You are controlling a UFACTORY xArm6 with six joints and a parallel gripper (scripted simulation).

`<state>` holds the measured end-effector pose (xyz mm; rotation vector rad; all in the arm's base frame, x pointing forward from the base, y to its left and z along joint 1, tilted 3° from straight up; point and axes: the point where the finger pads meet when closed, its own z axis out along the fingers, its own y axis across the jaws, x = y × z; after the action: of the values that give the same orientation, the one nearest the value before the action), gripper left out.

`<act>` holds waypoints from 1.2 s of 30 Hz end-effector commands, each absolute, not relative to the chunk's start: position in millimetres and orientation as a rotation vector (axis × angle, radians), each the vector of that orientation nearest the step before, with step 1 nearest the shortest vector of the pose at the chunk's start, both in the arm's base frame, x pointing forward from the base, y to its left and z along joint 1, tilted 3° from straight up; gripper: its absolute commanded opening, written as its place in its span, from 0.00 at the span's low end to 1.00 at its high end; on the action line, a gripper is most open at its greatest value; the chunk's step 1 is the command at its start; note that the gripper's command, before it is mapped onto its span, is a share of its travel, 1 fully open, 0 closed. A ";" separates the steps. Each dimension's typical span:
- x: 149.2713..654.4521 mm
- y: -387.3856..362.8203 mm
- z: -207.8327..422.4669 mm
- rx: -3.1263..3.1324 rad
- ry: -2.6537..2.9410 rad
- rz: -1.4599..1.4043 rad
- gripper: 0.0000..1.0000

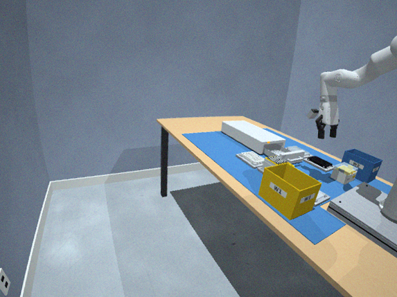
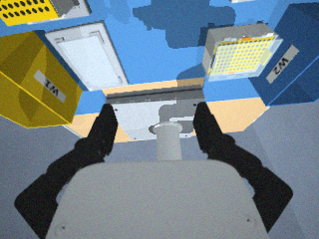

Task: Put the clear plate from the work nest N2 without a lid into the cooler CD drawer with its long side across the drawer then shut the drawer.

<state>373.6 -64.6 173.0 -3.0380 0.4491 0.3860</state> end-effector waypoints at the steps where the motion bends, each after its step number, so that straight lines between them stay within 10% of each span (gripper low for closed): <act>1: 387.4 -72.0 178.4 -3.052 0.408 0.269 1.00; 29: 426.7 -98.0 201.3 -3.082 0.318 0.019 1.00; 30: 429.6 -98.3 197.2 -3.087 0.267 0.018 0.21; 36: 446.8 -99.9 172.7 -3.097 -0.042 0.011 0.21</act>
<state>435.9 -98.5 183.9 -3.0976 0.1242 0.0233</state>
